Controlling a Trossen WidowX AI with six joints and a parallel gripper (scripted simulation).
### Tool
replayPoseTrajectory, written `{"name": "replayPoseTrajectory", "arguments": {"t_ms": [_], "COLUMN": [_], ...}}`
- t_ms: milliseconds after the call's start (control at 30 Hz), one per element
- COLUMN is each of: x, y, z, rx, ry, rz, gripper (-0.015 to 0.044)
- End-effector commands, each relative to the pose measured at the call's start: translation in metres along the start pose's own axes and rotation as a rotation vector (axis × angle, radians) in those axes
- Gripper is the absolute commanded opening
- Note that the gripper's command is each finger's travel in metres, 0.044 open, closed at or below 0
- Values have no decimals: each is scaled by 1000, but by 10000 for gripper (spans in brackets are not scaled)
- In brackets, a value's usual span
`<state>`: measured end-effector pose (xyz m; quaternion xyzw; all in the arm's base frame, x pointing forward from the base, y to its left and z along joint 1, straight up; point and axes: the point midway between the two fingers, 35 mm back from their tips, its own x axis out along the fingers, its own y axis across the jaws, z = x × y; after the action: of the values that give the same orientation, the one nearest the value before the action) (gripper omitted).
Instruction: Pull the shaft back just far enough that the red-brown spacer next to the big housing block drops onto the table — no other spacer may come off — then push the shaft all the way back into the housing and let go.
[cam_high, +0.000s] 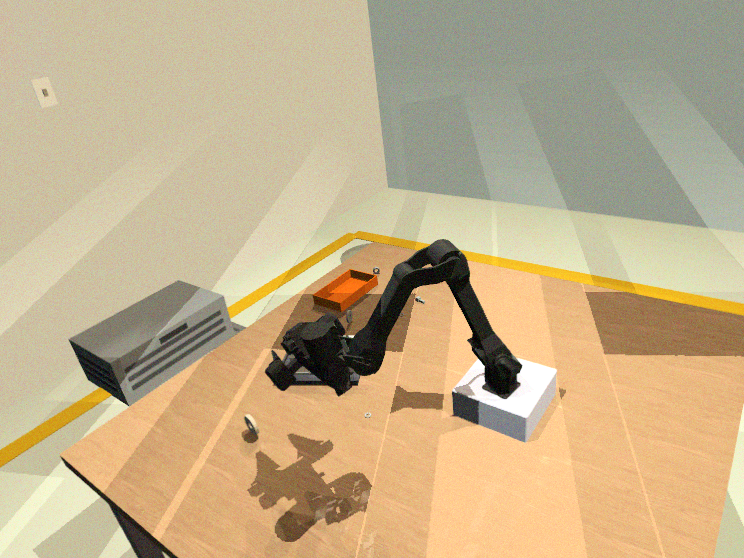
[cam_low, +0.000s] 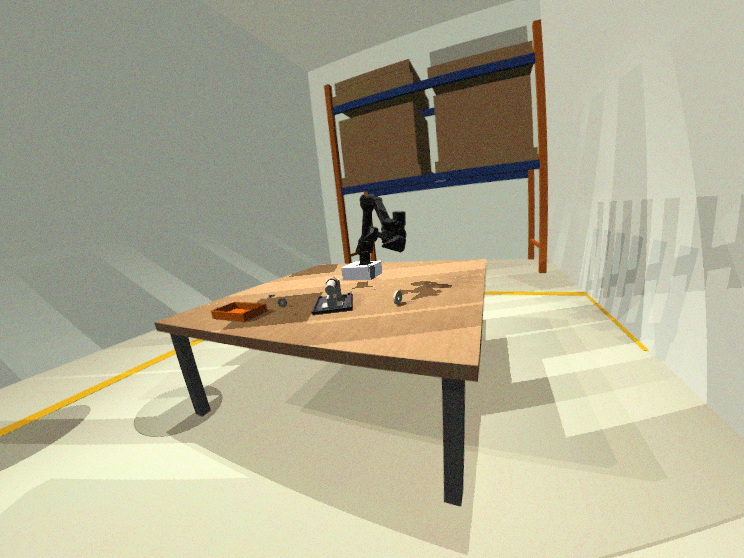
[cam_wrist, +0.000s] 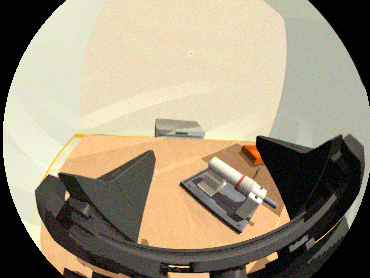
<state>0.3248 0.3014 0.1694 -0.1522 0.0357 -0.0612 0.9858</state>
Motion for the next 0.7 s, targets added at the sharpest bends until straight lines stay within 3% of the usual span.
{"name": "replayPoseTrajectory", "arguments": {"t_ms": [0,333,667], "x": [55,82,88], "y": [-30,-63,-102], "z": [-26,-62,-104], "rx": [506,956,1443], "ry": [147,384,685], "rz": [145,170,68], "gripper": [440,440,440]}}
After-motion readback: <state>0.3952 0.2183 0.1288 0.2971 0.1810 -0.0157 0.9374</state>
